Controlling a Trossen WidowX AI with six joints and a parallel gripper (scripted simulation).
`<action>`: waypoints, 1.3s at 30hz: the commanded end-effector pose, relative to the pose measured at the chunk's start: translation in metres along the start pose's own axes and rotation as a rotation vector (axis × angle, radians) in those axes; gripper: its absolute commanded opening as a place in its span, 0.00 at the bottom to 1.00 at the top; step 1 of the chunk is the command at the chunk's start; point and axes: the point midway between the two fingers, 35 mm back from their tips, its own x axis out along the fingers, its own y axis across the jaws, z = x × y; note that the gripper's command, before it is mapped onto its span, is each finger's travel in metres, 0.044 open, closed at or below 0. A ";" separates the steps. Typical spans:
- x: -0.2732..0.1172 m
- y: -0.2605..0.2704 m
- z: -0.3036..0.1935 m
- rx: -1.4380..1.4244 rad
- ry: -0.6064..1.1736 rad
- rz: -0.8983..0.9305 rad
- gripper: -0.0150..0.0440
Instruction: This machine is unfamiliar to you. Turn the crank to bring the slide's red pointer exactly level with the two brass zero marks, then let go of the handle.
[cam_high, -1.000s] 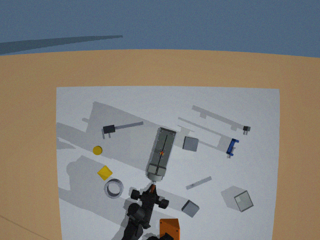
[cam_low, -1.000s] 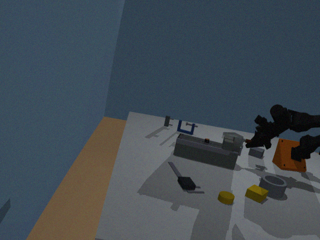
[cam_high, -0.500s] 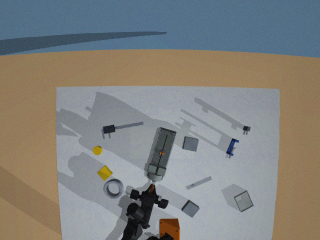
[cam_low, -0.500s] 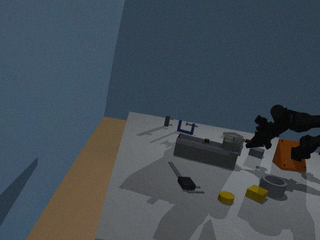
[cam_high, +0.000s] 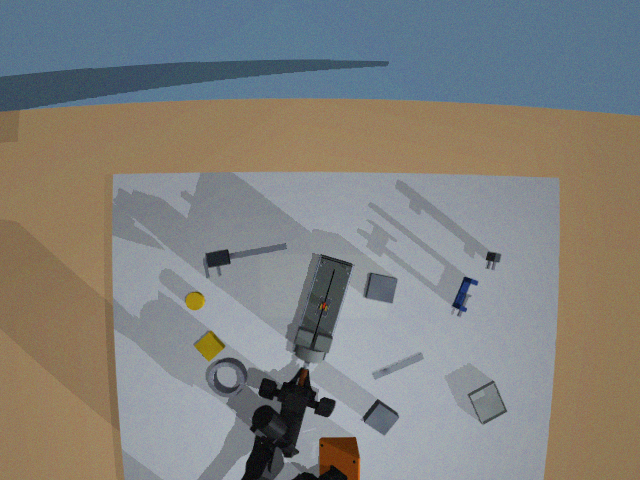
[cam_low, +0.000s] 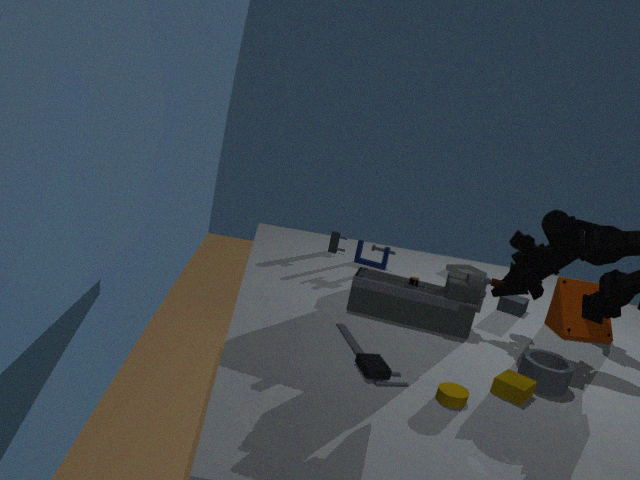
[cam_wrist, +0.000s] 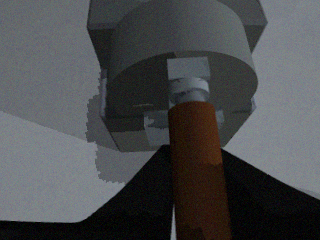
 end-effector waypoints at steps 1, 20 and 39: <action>0.000 0.009 0.000 -0.012 0.006 0.023 0.25; 0.003 0.014 -0.003 -0.012 0.006 0.024 0.25; 0.012 0.026 -0.013 -0.012 0.006 0.025 0.25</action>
